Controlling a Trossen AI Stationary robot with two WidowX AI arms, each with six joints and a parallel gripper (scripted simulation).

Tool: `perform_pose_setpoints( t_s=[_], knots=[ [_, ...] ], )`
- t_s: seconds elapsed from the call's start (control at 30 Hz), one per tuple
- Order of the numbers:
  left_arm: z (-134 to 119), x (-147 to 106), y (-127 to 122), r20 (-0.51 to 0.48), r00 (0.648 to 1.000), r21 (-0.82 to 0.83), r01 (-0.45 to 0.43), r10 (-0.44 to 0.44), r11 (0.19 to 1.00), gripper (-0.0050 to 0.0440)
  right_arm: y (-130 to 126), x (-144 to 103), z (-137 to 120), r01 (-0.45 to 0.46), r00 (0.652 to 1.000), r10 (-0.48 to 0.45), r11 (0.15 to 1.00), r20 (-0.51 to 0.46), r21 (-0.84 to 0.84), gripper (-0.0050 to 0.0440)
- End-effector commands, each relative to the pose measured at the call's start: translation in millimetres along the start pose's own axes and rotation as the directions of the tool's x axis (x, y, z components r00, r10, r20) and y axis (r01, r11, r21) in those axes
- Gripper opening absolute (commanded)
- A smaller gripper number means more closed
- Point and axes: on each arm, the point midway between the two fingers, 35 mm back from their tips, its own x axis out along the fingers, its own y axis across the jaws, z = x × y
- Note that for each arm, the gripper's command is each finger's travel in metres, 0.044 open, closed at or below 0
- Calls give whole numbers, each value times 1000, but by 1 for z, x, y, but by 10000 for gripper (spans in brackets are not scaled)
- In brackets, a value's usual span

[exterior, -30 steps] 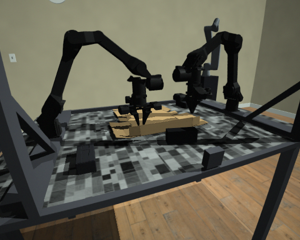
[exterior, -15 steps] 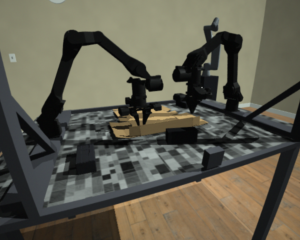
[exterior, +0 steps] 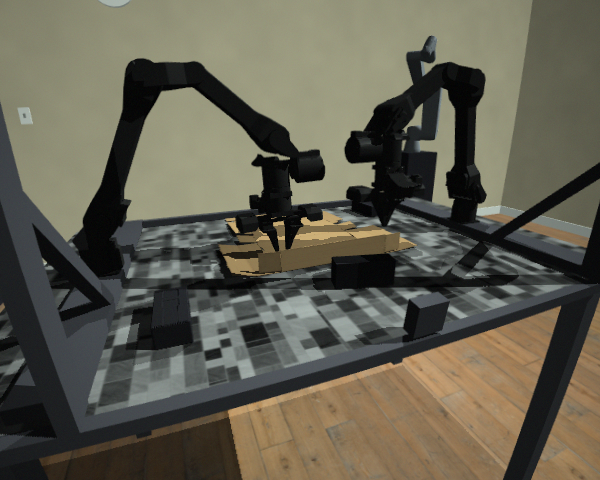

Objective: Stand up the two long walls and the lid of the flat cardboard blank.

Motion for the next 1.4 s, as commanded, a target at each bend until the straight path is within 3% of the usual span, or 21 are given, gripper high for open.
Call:
perform_pose_setpoints(
  t_s=[0.0,0.4,0.5,0.63,0.73,1.1,1.13,1.17,1.23,1.3,1.37],
  knots=[
    [0,10,7,0,1000,0,-23,23,1000,98,-5,-14,0,33,999,-33,999,-2,7,0],
    [0,6,4,0,1000,0,-19,19,1000,98,-5,-14,0,33,999,-33,999,-2,7,0],
    [0,-7,1,0,1000,0,-20,20,1000,98,-5,-14,0,33,999,-33,999,-2,7,75],
    [0,-52,-5,-1,1000,-2,-22,22,1000,98,-5,-14,0,33,999,-33,999,-2,7,153],
    [0,-77,-5,-2,1000,-3,-23,23,1000,98,-5,-14,0,33,999,-33,999,-2,7,153],
    [0,-78,-4,-2,1000,-4,-23,23,1000,98,-5,-14,0,33,999,-33,999,-2,7,153],
    [0,-74,-2,0,1000,-1,-29,29,1000,74,-5,-14,0,33,999,-33,999,3,9,129],
    [0,-74,-1,0,1000,-1,-29,29,1000,50,-5,-14,0,33,999,-33,999,3,35,105],
    [0,-74,2,0,1000,-1,-30,30,1000,2,-7,-13,-2,33,999,-34,990,3,139,103],
    [0,-75,8,0,1000,-1,-30,30,1000,0,-10,-13,-4,31,999,-34,952,3,306,103],
    [0,-75,11,0,1000,-1,-30,30,1000,0,-11,-13,-6,31,999,-34,934,2,355,103]
  ],
)
